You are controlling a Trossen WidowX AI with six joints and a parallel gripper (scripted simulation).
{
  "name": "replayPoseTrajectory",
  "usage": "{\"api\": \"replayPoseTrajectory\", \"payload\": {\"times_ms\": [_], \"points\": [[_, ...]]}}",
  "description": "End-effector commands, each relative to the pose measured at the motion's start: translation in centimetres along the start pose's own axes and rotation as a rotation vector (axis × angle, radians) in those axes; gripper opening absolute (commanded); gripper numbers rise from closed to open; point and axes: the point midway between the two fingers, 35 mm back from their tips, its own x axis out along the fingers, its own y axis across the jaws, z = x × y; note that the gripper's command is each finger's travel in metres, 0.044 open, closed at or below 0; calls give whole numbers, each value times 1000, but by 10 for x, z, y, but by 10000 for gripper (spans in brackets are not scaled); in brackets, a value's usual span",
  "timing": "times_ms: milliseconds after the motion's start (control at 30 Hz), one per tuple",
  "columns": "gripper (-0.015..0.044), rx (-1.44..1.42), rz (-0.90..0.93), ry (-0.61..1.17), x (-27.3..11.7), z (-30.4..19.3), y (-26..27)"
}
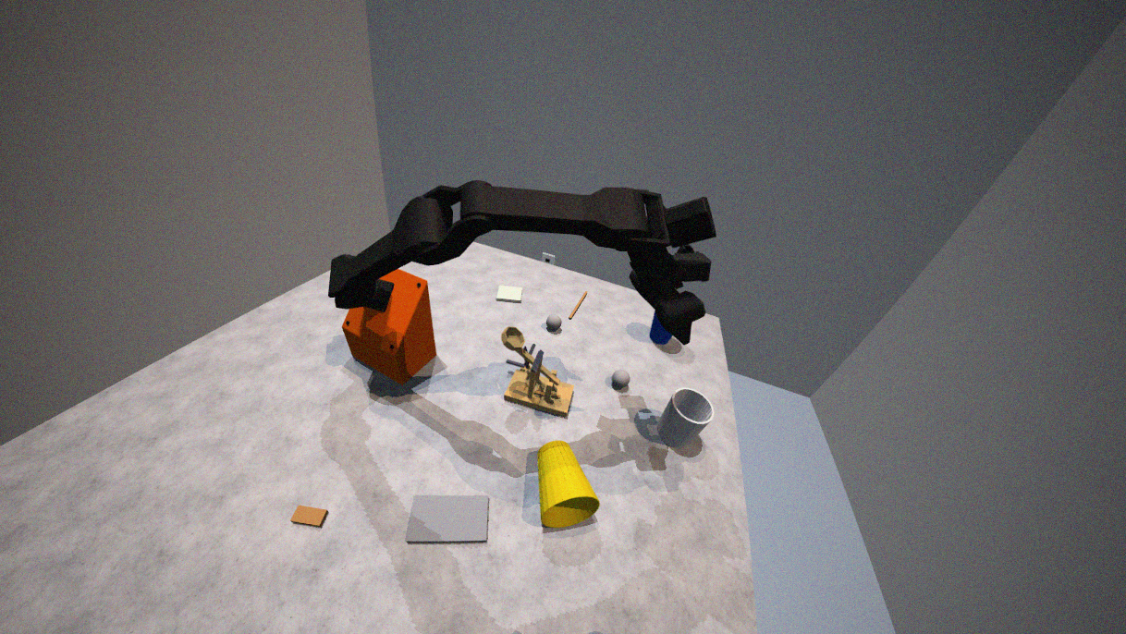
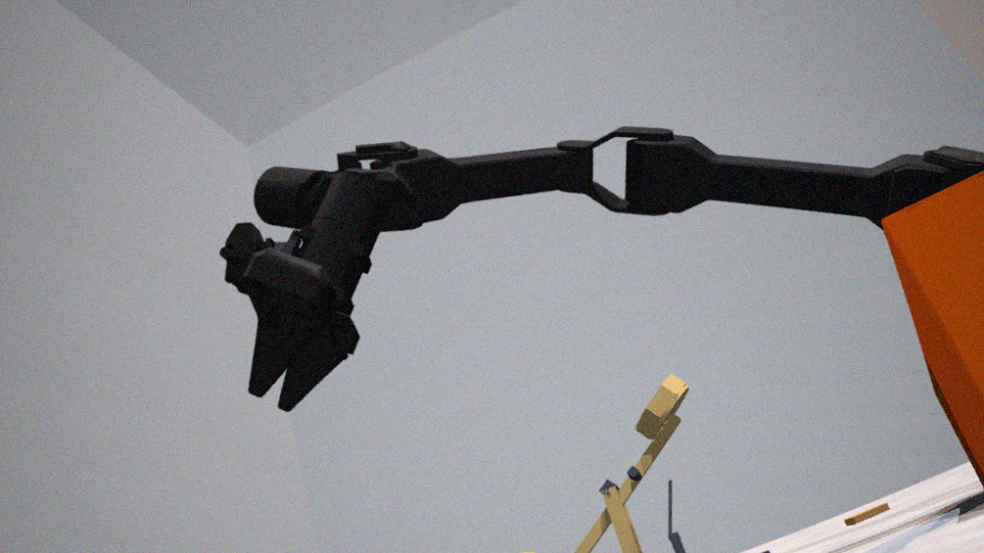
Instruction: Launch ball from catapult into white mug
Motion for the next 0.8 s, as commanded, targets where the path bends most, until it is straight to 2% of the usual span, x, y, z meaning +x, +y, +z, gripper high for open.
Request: {"api": "replayPoseTrajectory", "payload": {"times_ms": [0, 767], "points": [[440, 110, -19, -68, -6, 16, -32], [440, 128, -23, -78, -7, 18, -37]]}}
